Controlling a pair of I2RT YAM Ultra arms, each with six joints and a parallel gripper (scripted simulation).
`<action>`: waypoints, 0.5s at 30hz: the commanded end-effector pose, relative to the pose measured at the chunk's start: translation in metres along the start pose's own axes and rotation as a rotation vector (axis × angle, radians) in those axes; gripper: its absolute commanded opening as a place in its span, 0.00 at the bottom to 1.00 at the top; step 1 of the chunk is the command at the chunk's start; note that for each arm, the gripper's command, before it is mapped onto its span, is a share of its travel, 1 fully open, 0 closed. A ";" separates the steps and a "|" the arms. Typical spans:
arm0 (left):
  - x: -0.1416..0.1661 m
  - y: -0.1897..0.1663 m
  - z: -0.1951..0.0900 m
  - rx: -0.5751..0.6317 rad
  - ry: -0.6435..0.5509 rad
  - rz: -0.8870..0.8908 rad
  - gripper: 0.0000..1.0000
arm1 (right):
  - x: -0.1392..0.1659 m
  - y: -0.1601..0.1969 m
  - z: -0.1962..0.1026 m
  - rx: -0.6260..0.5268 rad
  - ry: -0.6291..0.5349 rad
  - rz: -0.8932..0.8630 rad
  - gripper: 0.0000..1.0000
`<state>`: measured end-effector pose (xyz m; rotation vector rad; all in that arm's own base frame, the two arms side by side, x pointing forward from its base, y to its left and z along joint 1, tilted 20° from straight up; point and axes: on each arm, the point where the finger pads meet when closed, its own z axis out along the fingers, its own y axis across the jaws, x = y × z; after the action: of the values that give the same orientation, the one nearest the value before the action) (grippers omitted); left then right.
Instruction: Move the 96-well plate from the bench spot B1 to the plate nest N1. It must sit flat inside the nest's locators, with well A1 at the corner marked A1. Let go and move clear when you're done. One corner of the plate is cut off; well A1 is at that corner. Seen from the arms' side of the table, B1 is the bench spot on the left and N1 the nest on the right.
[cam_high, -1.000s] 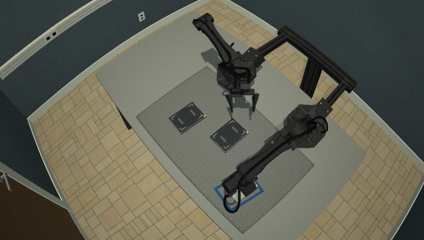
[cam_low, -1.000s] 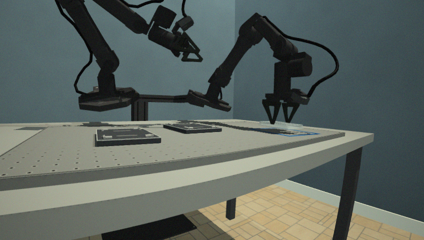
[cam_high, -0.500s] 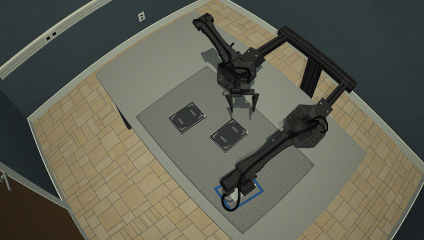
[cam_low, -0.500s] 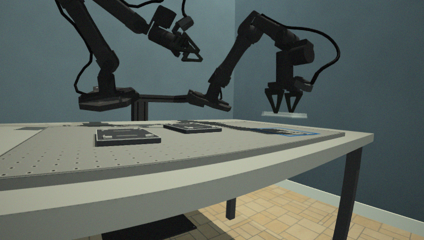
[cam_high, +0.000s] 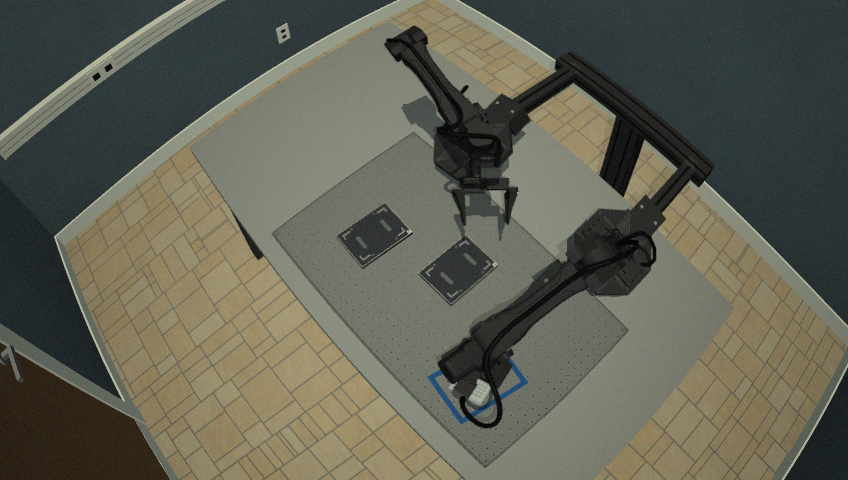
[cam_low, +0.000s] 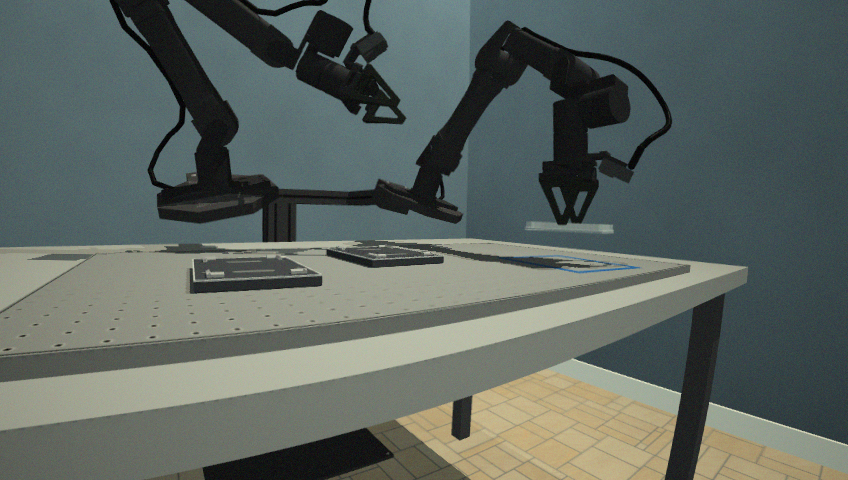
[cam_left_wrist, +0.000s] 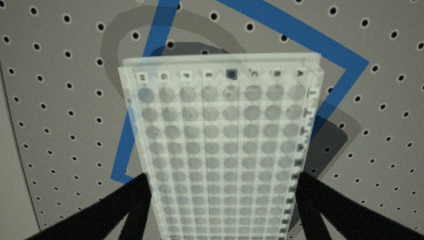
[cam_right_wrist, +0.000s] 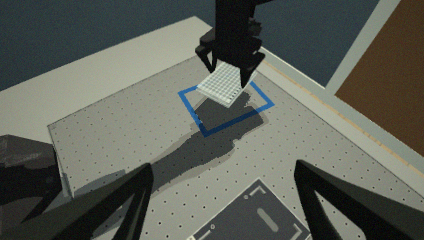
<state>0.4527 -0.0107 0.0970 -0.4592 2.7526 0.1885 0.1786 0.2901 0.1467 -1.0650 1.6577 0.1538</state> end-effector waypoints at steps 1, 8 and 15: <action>0.003 -0.003 0.002 -0.018 0.008 -0.191 0.77 | -0.013 -0.001 -0.004 0.002 -0.042 0.015 1.00; 0.003 -0.003 0.002 -0.022 0.004 -0.514 0.77 | -0.013 -0.001 -0.004 0.002 -0.042 0.015 1.00; 0.002 -0.002 -0.001 -0.026 0.002 -0.765 0.77 | -0.013 -0.001 -0.004 0.002 -0.042 0.015 1.00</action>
<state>0.4527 -0.0105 0.0970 -1.2540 2.4721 0.0349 0.1786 0.2901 0.1467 -1.0650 1.6577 0.1538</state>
